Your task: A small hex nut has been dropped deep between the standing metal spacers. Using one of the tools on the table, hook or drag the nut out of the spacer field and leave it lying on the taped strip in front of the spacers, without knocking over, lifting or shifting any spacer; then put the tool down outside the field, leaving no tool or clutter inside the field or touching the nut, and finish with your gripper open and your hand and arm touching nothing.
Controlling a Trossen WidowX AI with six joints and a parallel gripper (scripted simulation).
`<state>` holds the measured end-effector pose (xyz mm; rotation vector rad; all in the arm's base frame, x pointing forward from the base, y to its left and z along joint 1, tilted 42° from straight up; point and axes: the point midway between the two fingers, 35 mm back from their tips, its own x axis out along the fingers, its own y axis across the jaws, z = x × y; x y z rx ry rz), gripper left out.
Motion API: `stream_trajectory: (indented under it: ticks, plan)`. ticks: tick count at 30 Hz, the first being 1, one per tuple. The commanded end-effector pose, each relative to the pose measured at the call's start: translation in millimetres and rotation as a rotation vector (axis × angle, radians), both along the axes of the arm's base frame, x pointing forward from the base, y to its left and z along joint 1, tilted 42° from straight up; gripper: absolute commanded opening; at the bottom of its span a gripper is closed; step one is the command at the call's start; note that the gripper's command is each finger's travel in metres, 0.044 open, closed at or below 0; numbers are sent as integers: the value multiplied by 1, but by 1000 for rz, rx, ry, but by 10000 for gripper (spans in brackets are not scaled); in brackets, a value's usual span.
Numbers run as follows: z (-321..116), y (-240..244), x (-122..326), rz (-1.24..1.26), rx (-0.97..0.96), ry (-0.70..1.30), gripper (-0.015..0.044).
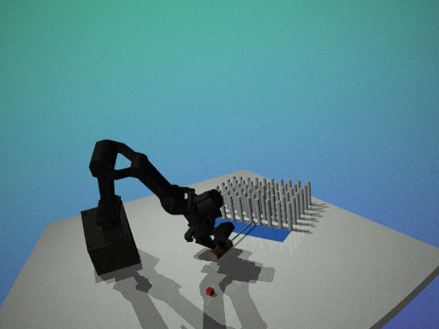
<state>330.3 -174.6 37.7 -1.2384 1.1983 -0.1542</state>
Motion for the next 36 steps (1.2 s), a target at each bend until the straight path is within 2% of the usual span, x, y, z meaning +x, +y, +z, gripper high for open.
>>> stream_trajectory:
  ticks: [1, 36]
  plan:
    - [2, -2, -3, 1, -4, 0, 0]
    - [18, 12, -3, -2, -3, -5, 0]
